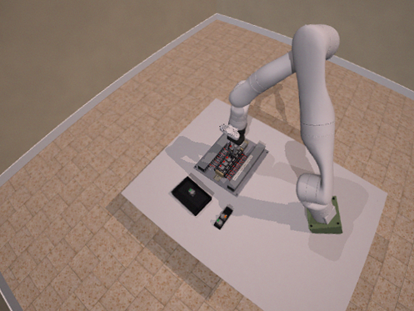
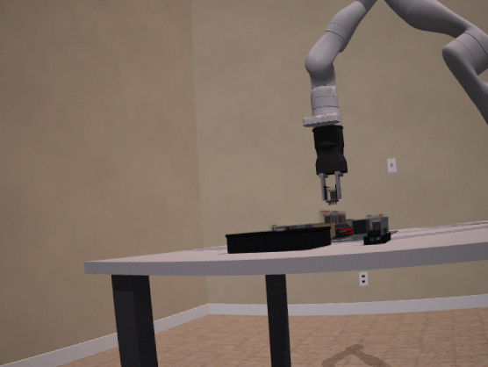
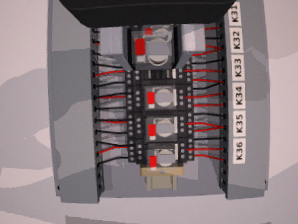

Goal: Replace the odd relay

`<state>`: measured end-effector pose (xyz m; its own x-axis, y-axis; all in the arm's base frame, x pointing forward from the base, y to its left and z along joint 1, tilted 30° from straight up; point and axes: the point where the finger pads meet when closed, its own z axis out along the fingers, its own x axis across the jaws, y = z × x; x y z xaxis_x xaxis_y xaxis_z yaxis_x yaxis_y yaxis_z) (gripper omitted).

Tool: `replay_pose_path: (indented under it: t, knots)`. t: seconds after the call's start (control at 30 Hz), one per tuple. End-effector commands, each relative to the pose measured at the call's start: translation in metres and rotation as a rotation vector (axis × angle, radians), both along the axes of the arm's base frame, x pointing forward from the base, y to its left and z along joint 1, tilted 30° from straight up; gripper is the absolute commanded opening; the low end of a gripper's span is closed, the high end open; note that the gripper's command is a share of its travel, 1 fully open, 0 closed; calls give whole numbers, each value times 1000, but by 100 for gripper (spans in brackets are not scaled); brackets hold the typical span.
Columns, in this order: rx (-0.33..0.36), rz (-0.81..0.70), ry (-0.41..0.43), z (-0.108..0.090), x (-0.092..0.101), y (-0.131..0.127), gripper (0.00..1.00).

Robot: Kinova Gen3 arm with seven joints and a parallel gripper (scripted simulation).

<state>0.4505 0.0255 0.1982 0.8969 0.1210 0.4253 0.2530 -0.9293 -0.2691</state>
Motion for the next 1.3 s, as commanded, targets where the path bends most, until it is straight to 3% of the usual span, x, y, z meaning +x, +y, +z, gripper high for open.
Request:
replay_pose_path:
  t: [0.0,1.27]
  knots:
    - [-2,-1,-1,0,-1,0,0]
    - [-2,-5,-1,-11,2,4,0]
